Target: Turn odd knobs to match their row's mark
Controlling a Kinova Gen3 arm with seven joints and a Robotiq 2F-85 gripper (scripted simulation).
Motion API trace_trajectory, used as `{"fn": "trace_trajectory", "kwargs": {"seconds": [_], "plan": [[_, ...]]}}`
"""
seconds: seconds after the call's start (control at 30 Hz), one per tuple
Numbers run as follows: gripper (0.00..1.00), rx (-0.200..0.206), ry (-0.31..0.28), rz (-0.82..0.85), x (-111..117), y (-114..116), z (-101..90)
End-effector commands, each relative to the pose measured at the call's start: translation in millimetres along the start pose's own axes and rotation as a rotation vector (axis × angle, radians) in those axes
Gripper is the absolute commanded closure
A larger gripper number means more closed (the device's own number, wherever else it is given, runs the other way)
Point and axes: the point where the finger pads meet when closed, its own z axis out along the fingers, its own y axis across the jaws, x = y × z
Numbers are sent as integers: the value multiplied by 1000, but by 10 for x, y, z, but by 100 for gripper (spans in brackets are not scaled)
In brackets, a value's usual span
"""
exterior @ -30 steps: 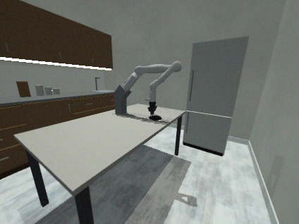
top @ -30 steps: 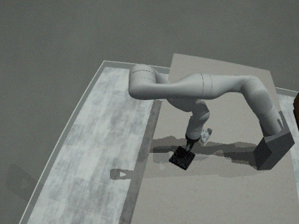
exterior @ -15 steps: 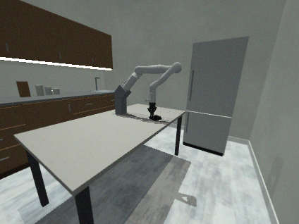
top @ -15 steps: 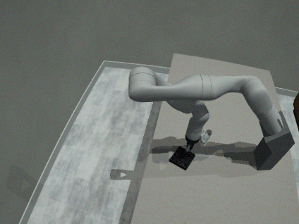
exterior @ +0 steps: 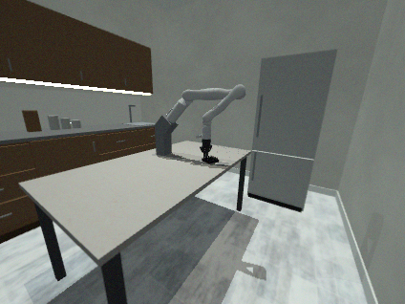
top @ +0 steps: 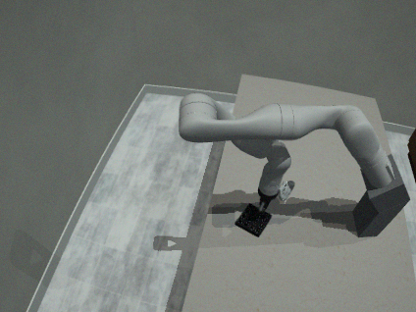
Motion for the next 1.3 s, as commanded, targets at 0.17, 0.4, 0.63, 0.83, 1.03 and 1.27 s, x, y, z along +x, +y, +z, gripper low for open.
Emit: {"fn": "trace_trajectory", "kwargs": {"seconds": [0.17, 0.4, 0.63, 0.83, 1.03, 1.27], "plan": [[81, 0, -1, 0, -3, 0, -3], [81, 0, -1, 0, -3, 0, -3], [81, 0, -1, 0, -3, 0, -3], [81, 0, -1, 0, -3, 0, -2], [81, 0, -1, 0, -3, 0, 14], [81, 0, -1, 0, -3, 1, 57]]}}
